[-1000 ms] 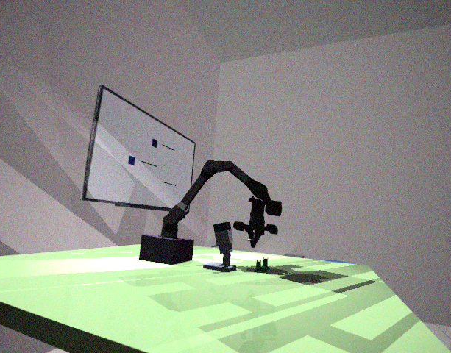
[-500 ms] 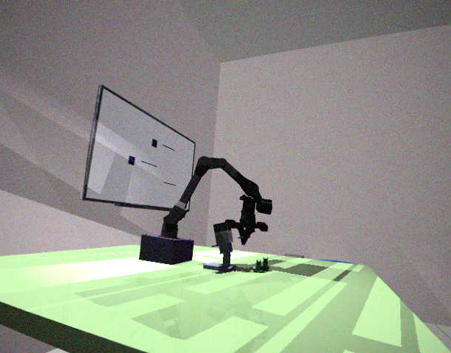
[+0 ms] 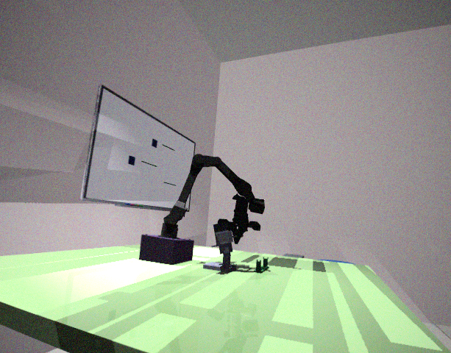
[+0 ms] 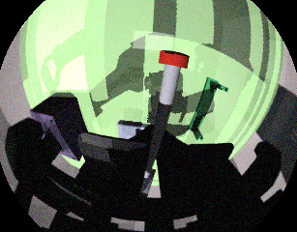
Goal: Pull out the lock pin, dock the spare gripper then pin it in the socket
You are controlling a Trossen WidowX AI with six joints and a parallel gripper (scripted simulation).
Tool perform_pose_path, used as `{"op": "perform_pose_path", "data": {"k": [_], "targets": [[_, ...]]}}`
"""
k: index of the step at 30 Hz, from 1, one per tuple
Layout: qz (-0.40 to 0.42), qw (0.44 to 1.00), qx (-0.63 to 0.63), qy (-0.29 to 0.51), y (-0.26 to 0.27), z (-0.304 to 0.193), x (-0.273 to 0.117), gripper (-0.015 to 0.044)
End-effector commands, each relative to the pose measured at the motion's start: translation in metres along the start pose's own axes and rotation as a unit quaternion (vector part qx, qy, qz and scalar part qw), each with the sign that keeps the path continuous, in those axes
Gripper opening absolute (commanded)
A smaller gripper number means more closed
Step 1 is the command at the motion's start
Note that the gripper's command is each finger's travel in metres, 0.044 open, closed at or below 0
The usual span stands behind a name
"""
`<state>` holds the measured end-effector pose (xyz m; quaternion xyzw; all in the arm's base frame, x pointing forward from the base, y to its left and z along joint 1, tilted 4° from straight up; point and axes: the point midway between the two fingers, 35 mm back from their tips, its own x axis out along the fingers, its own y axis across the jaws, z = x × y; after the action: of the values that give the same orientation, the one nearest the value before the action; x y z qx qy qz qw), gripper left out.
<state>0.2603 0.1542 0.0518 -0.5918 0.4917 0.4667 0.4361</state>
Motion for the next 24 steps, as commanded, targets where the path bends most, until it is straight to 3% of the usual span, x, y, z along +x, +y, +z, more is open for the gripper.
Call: {"op": "perform_pose_path", "data": {"k": [1, 7, 24], "targets": [[0.002, 1.000, 0.001, -0.001, 0.002, 0.003, 0.012, 0.0000], [0.005, 1.000, 0.000, -0.002, 0.003, 0.011, 0.043, 0.0000], [0.003, 1.000, 0.002, -0.002, 0.003, 0.001, 0.046, 0.0000]]}}
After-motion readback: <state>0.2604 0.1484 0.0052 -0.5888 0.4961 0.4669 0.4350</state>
